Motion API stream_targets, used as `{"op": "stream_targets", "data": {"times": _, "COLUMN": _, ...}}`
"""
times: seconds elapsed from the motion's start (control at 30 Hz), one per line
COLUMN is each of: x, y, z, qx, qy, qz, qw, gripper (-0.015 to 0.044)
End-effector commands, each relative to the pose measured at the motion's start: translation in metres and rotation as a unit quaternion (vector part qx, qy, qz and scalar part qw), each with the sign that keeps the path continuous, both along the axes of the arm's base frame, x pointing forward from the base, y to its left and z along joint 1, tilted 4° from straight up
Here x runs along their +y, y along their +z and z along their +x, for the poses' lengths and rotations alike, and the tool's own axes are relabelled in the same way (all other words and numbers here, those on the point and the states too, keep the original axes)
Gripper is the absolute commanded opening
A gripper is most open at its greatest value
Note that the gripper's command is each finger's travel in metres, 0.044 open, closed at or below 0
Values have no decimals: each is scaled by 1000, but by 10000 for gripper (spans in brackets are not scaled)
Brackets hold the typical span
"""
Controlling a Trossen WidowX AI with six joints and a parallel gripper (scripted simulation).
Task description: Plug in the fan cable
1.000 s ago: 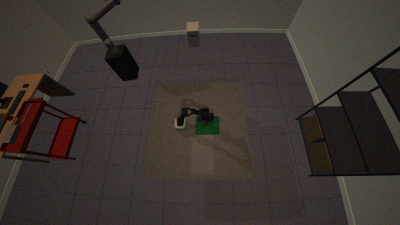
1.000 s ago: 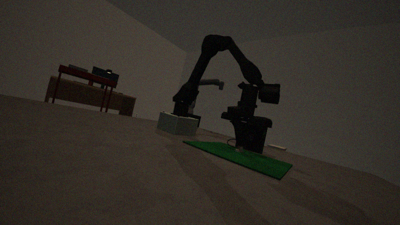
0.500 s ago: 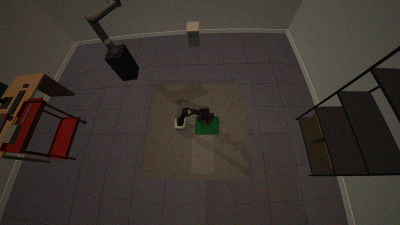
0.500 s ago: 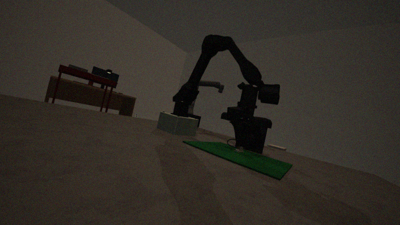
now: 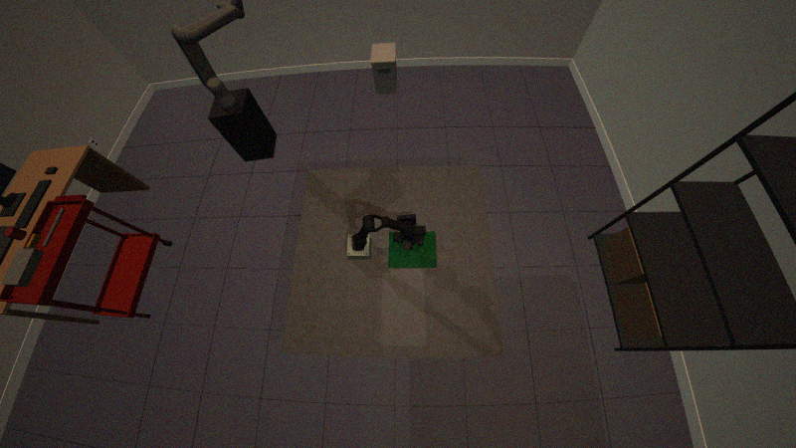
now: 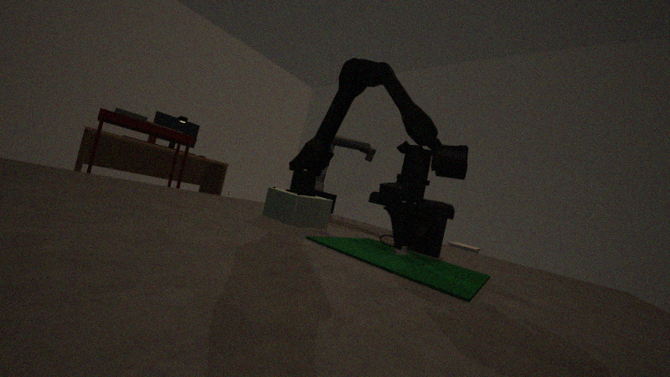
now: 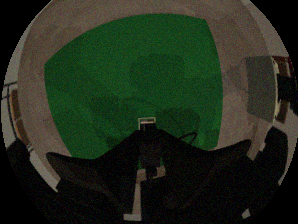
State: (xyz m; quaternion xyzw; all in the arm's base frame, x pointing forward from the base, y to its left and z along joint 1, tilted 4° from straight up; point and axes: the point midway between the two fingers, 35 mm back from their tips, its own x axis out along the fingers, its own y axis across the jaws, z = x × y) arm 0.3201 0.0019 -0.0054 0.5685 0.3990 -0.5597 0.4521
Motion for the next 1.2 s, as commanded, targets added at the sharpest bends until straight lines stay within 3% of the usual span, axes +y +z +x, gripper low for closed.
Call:
{"op": "stream_targets", "data": {"times": 0.0, "x": -1, "y": -4, "z": 0, "qx": 0, "qy": 2, "qz": -1, "qw": 1000, "gripper": 0}}
{"op": "stream_targets", "data": {"times": 0.27, "x": -1, "y": -9, "z": 0, "qx": 0, "qy": 2, "qz": -1, "qw": 1000, "gripper": 0}}
{"op": "stream_targets", "data": {"times": 0.6, "x": 0, "y": -5, "z": 0, "qx": 0, "qy": 0, "qz": 0, "qw": 1000, "gripper": 260}}
{"op": "stream_targets", "data": {"times": 0.7, "x": 0, "y": -2, "z": 0, "qx": 0, "qy": 0, "qz": 0, "qw": 1000, "gripper": 260}}
{"op": "stream_targets", "data": {"times": 0.83, "x": 3, "y": 46, "z": -2, "qx": 0, "qy": 1, "qz": -1, "qw": 1000, "gripper": 260}}
{"op": "stream_targets", "data": {"times": 1.07, "x": 0, "y": 50, "z": -3, "qx": 0, "qy": 2, "qz": -1, "qw": 1000, "gripper": 260}}
{"op": "stream_targets", "data": {"times": 1.17, "x": -35, "y": 52, "z": -1, "qx": 0, "qy": 2, "qz": -2, "qw": 1000, "gripper": 260}}
